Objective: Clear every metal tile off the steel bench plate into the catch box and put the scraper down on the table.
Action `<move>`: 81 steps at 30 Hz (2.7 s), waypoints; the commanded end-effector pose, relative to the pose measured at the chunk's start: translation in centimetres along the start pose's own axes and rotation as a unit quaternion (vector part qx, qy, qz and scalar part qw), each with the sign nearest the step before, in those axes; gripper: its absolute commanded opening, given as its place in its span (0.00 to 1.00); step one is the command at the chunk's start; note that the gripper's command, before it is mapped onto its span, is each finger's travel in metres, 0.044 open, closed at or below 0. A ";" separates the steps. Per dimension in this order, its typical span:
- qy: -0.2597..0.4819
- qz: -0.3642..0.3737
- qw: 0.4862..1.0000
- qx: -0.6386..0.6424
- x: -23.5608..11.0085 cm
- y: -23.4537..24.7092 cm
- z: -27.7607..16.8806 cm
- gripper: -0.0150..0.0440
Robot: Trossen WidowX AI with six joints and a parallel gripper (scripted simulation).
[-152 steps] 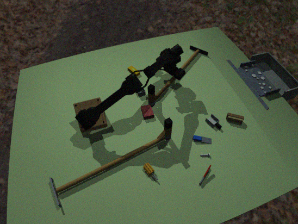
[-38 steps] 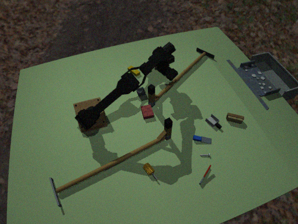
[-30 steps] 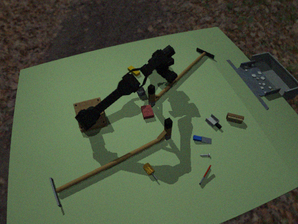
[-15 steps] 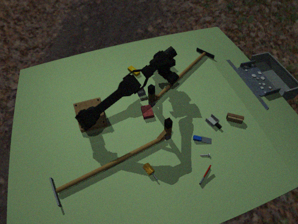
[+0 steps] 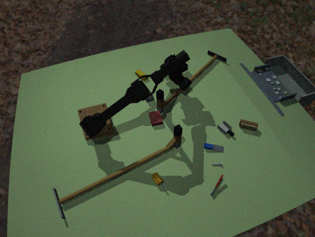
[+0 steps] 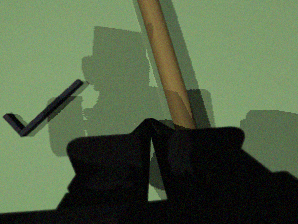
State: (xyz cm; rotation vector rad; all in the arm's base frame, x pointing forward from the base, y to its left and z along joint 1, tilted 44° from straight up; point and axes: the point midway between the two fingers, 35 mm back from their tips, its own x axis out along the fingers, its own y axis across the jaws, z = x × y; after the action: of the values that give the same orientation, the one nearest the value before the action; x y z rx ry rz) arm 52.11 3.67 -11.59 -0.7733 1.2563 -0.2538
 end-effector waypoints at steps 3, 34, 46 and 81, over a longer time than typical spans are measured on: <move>0.000 0.002 1.000 -0.001 0.0 -0.6 0.2 0.25; 0.000 0.001 1.000 -0.001 0.4 -3.5 0.8 0.25; 0.000 0.001 1.000 -0.001 0.5 -4.7 1.0 0.25; 0.000 -0.001 1.000 -0.002 0.8 -8.1 1.4 0.25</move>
State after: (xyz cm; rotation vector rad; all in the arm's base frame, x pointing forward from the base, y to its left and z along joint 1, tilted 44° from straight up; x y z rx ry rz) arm 55.34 -1.37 -7.18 -0.7802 1.2546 -0.2449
